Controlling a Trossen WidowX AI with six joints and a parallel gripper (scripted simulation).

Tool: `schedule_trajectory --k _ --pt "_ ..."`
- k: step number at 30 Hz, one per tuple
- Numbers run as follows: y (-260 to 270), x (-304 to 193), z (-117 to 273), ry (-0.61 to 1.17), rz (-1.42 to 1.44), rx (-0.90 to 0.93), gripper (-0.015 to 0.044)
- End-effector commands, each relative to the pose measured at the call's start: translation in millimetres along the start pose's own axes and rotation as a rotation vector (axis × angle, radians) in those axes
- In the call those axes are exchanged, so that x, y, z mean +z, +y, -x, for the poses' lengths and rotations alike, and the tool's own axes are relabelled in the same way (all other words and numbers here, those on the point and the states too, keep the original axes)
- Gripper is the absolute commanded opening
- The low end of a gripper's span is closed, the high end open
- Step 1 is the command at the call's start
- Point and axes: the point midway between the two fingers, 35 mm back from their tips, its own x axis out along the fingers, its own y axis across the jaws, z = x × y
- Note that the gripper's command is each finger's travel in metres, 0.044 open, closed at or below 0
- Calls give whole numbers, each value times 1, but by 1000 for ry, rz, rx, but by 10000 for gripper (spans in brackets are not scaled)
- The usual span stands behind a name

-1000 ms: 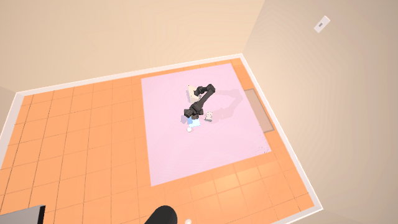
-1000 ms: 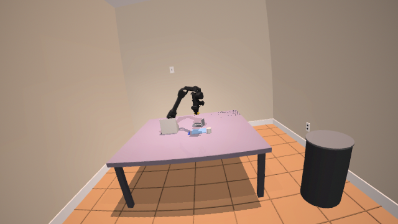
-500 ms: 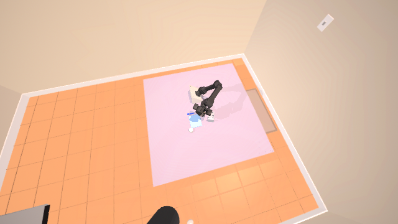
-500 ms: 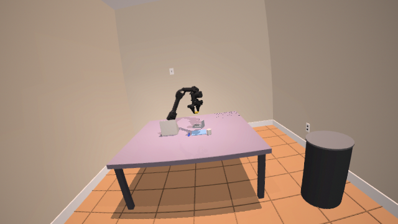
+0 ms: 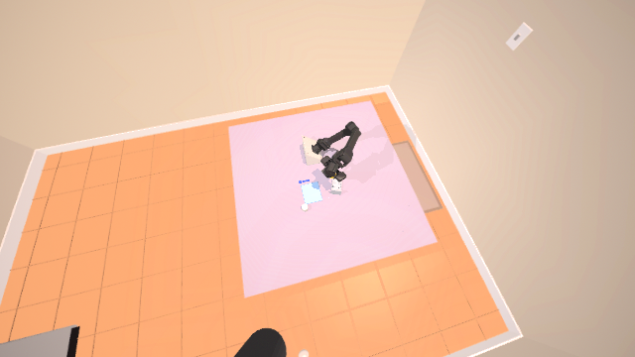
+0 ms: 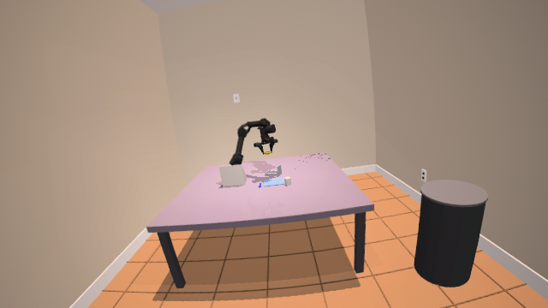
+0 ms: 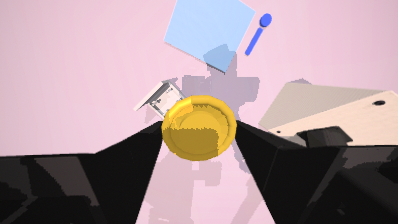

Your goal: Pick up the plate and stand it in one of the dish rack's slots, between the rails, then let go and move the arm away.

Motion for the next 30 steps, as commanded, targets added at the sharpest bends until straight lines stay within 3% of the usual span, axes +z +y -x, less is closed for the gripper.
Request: schedule_trajectory --k 1,20,30 --pt "-1 -23 0 4 -140 6 0" --pt "-21 -106 -7 19 -778 26 0" --pt "-24 -107 -13 -8 -780 6 0"
